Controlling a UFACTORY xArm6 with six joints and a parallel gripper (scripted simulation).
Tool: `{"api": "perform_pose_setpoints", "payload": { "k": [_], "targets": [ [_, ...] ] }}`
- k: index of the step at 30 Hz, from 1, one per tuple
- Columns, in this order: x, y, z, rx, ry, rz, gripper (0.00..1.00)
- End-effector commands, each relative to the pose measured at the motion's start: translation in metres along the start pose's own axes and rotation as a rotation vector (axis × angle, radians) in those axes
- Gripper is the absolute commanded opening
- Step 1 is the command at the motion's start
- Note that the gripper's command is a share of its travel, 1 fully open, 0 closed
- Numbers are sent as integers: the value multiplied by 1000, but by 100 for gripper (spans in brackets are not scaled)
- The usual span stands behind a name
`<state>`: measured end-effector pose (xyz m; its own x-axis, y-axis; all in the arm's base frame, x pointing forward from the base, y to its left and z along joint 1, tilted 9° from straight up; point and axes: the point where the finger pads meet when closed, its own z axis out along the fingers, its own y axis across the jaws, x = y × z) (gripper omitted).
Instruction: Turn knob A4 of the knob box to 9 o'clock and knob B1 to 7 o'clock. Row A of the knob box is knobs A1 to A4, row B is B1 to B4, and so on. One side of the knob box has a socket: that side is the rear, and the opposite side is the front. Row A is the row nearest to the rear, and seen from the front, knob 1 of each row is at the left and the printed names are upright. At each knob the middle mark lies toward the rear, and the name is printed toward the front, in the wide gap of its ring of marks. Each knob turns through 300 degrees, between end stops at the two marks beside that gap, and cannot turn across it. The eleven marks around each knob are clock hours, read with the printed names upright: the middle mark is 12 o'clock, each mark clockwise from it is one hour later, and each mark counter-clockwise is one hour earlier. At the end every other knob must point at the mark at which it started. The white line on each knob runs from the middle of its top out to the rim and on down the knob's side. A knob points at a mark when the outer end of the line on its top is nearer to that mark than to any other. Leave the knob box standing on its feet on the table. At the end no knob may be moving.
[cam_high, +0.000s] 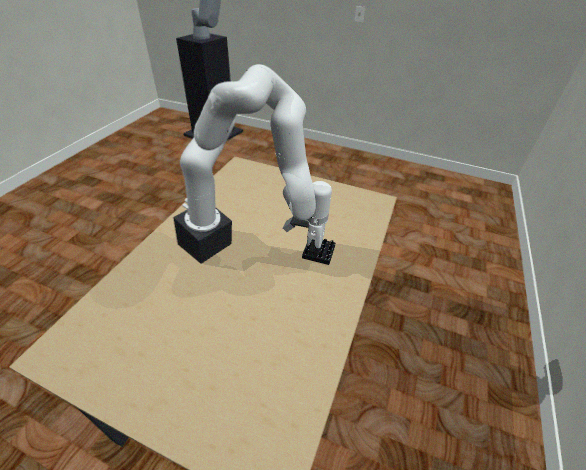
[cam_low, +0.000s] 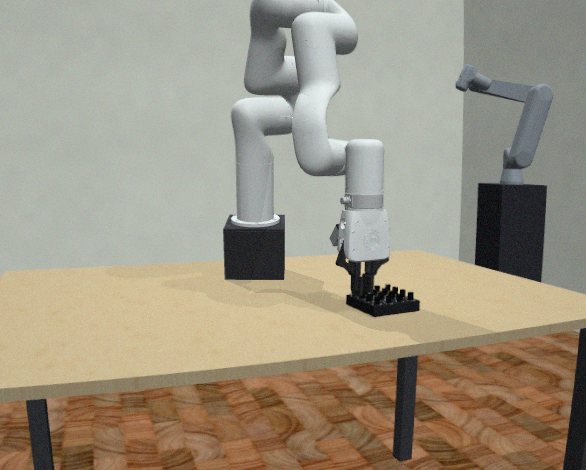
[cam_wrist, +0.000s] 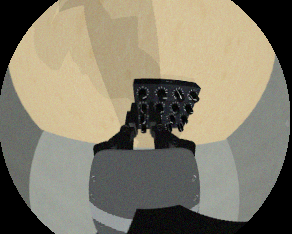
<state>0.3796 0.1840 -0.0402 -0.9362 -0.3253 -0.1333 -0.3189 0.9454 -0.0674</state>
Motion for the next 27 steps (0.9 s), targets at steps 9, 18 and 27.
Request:
{"api": "perform_pose_setpoints", "payload": {
  "k": [9, 18, 27],
  "targets": [
    [-1, 0, -14, -1, -3, 0, 19],
    [-1, 0, -33, -1, -3, 0, 19],
    [-1, 0, -37, -1, -3, 0, 19]
  ]
}}
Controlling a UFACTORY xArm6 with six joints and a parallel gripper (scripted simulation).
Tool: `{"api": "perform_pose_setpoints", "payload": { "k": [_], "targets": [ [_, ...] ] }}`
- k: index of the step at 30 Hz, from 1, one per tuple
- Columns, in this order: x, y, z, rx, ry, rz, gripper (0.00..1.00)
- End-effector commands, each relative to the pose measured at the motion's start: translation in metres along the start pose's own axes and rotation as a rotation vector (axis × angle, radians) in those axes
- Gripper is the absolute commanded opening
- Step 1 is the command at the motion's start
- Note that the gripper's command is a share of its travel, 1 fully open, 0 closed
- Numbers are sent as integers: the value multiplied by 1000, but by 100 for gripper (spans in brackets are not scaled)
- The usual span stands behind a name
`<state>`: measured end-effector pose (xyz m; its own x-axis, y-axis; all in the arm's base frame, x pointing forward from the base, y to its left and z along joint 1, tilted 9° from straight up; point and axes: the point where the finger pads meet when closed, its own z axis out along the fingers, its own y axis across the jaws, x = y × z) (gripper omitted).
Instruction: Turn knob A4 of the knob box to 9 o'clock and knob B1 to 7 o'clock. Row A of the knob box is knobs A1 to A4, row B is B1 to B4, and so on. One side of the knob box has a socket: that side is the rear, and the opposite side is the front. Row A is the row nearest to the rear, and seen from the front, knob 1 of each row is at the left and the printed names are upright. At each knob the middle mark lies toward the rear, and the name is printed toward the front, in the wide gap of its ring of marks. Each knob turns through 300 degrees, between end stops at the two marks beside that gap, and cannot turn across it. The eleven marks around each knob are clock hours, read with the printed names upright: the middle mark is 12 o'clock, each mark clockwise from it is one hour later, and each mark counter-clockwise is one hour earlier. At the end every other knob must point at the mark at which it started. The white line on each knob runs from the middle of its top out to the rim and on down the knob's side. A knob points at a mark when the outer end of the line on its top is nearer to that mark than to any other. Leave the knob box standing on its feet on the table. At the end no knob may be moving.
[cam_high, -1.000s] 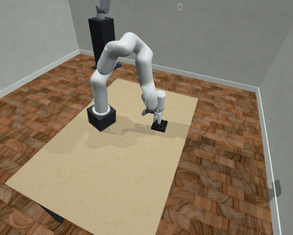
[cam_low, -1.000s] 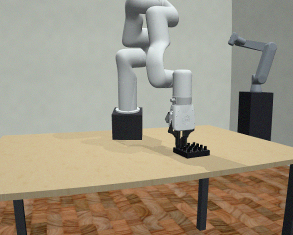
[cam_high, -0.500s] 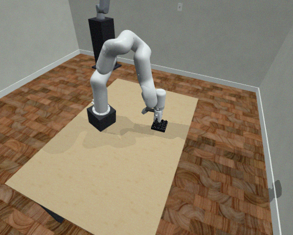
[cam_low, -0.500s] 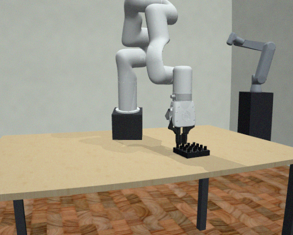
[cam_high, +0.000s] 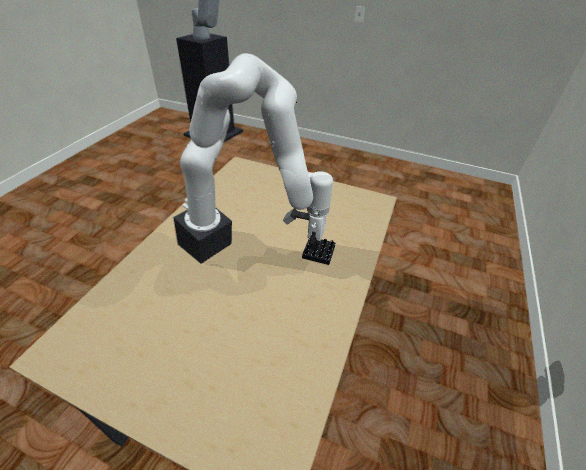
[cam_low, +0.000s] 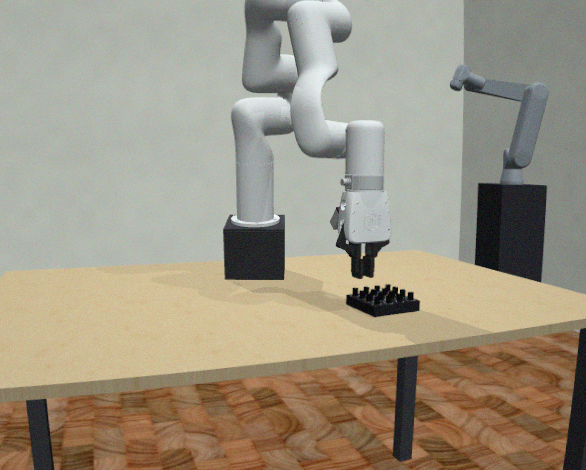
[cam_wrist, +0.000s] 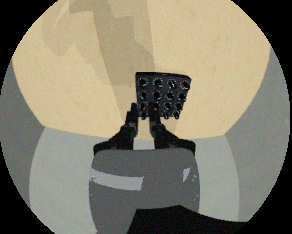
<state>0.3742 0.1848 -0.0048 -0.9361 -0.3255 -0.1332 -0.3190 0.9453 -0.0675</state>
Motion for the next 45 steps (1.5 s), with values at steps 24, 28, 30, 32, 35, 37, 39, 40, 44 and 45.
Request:
{"api": "perform_pose_setpoints", "payload": {
  "k": [24, 28, 30, 32, 35, 37, 39, 40, 44, 45],
  "targets": [
    [-2, 0, -6, -1, -3, 394, 19],
    [-2, -1, -8, -1, -3, 552, 19],
    [-2, -1, -9, -2, -3, 629, 19],
    [-2, -1, -10, -2, -3, 705, 19],
    [-2, -1, -11, -2, -3, 780, 19],
    [-2, -1, -12, -2, -3, 866, 19],
    [-2, -1, -13, -2, -3, 930, 19],
    [-2, -1, -13, -2, -3, 963, 19],
    [-2, -1, -15, -3, -3, 1115, 19],
    [-2, -1, -16, -3, -2, 1152, 19]
  ]
}}
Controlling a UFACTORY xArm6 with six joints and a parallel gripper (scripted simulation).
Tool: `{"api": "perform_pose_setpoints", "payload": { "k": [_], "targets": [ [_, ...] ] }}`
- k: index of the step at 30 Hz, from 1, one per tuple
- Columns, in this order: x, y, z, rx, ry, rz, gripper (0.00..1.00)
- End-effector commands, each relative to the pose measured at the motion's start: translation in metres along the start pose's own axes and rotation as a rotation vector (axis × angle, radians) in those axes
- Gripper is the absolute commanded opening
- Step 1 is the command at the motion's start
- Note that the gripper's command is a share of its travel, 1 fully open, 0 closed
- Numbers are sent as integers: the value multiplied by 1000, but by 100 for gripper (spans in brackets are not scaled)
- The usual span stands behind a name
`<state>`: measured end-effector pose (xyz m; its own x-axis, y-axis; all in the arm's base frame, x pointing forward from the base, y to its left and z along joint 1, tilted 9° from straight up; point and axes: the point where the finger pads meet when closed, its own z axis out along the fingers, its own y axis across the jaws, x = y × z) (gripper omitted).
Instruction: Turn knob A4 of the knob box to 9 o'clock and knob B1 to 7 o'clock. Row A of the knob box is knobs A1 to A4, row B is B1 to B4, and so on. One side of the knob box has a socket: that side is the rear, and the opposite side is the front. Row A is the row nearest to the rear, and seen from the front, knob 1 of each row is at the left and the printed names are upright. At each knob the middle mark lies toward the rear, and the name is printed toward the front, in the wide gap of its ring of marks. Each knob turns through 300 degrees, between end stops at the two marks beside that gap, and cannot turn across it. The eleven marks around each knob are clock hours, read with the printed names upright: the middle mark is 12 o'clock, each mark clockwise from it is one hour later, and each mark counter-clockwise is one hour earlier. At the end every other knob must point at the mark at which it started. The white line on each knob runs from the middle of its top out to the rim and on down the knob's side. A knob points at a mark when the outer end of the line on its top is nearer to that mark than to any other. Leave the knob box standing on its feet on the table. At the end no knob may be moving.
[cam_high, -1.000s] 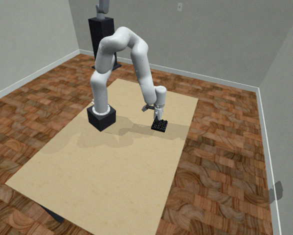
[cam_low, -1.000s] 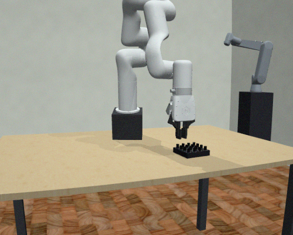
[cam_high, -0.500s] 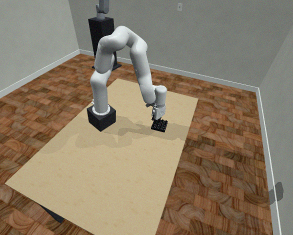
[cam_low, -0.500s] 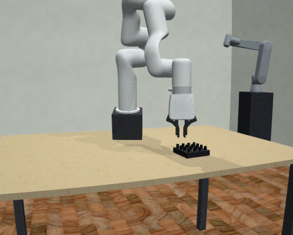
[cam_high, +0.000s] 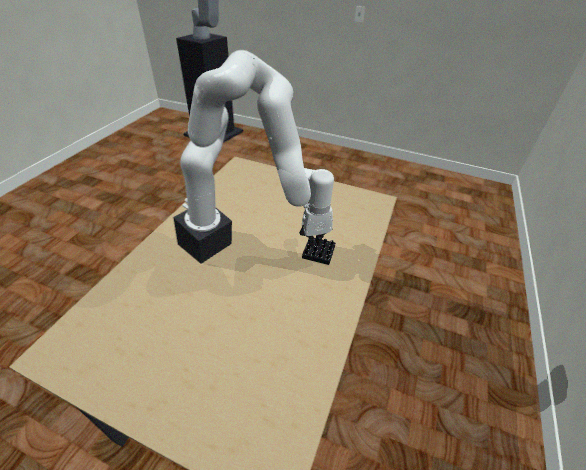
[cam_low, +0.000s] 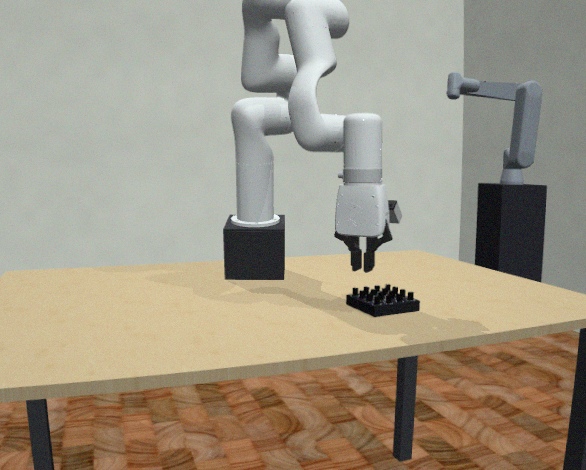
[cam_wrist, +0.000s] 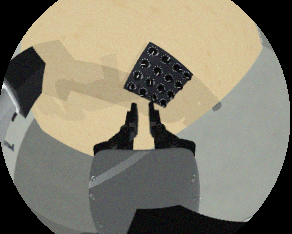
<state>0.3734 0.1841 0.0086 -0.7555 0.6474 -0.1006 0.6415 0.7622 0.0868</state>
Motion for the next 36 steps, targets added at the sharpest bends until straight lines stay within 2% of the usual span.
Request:
{"api": "perform_pose_setpoints", "payload": {
  "k": [1, 15, 36],
  "targets": [
    [-1, 1, -3, 1, -27, 154, 19],
    [-1, 1, -8, -5, -25, 595, 19],
    [-1, 1, -9, -5, -25, 620, 19]
  ]
}}
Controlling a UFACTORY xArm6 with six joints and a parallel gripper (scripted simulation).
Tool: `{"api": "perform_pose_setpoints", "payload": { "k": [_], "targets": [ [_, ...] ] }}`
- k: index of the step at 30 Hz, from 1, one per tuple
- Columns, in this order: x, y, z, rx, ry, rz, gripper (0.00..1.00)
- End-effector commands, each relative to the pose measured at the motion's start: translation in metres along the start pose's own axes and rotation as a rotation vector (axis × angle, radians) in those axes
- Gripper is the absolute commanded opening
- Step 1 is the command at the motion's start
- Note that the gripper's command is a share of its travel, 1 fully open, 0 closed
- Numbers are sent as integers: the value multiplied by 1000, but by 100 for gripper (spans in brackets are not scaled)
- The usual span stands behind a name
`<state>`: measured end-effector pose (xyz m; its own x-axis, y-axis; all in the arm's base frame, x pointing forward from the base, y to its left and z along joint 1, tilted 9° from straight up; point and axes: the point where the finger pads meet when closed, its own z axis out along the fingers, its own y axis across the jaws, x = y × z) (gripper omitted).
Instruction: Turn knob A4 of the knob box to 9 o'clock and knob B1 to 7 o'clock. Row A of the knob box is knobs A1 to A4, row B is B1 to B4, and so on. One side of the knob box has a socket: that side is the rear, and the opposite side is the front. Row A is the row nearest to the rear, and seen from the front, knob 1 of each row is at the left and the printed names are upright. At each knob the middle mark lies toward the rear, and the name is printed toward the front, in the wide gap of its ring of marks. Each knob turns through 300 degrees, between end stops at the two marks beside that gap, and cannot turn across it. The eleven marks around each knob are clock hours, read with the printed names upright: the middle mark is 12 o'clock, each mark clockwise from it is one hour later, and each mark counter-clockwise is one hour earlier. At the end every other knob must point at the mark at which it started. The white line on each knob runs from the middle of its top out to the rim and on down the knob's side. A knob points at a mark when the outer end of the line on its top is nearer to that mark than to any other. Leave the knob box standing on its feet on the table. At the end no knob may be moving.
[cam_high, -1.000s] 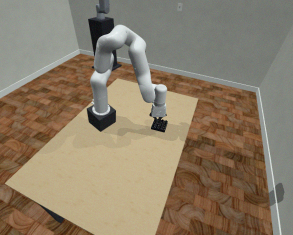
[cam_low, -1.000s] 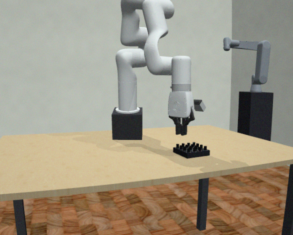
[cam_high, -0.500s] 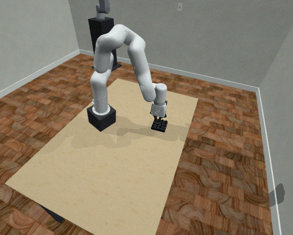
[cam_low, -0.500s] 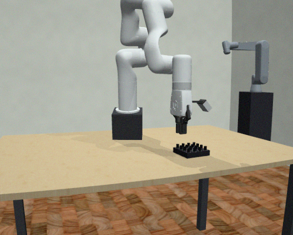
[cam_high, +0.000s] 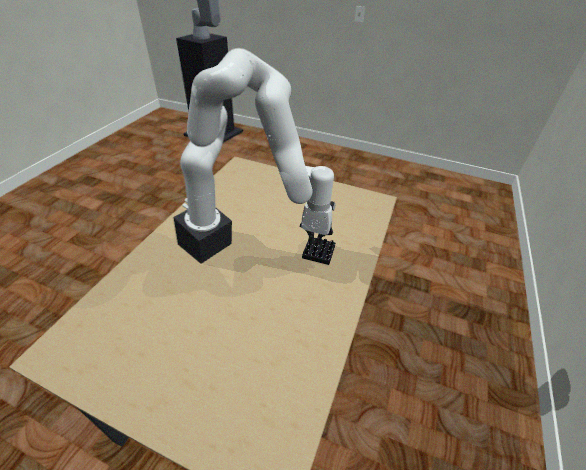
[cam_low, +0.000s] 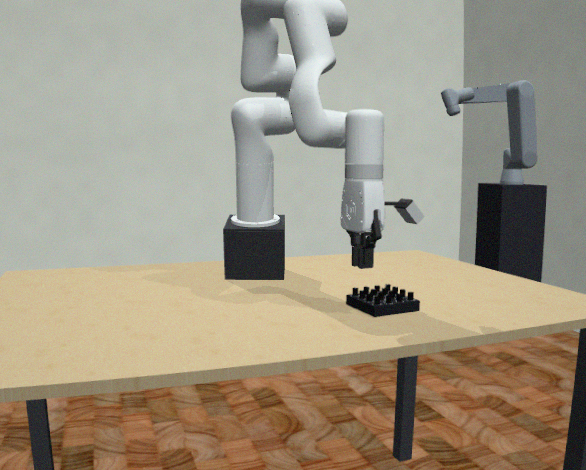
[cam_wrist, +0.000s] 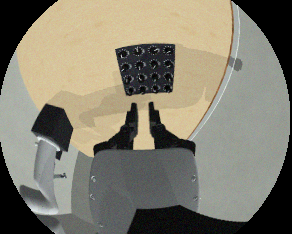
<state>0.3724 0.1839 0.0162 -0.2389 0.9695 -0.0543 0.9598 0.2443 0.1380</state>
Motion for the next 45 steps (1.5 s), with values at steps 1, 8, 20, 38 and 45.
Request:
{"api": "perform_pose_setpoints", "payload": {
  "k": [1, 8, 20, 38, 45],
  "targets": [
    [0, 1, -1, -3, 1, 0, 19],
    [0, 1, -1, -3, 1, 0, 19],
    [0, 1, -1, -3, 1, 0, 19],
    [1, 1, 7, -4, -1, 2, 19],
    [1, 1, 14, -4, -1, 2, 19]
  ]
}}
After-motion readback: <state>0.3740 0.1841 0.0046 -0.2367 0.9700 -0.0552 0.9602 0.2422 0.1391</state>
